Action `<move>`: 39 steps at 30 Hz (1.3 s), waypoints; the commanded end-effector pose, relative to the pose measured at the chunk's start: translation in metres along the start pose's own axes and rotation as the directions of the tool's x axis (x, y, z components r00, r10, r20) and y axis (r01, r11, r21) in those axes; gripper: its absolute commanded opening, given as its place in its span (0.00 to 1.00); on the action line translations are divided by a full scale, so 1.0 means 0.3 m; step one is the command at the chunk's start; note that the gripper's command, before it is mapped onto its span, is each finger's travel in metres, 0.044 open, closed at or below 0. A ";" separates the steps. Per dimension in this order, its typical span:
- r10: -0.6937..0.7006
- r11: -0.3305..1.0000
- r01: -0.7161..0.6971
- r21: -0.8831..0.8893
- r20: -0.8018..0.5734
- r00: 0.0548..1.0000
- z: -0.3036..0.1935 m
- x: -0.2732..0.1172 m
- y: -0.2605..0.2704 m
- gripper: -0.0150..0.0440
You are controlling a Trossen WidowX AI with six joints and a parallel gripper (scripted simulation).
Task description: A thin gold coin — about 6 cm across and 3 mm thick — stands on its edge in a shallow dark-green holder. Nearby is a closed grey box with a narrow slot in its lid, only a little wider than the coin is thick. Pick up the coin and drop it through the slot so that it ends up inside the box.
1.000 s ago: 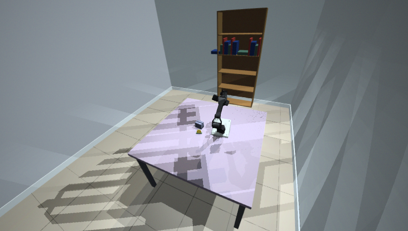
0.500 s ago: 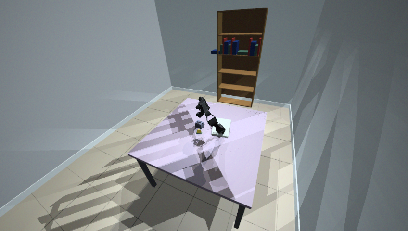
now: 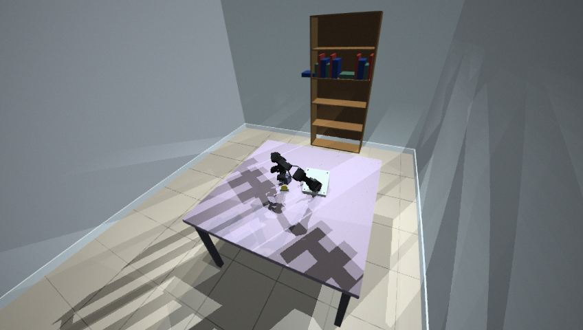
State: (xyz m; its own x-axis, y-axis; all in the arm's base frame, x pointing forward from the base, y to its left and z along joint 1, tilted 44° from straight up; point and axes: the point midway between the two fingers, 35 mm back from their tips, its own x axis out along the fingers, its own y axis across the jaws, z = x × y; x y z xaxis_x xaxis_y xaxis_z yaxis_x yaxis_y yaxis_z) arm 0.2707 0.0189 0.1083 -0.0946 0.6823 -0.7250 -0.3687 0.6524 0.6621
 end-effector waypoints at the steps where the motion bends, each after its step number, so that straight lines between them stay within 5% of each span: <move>1: 0.010 1.000 -0.010 -0.007 -0.007 1.000 -0.001 0.081 0.006 0.53; 39: 0.010 1.000 -0.010 -0.007 -0.006 1.000 -0.002 0.299 0.001 0.53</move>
State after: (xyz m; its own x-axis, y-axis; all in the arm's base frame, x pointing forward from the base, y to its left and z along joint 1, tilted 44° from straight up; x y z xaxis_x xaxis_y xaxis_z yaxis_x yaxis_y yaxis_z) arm 0.2620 0.0768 0.0466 -0.1054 0.6841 -0.7217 -0.3795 0.6432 0.6650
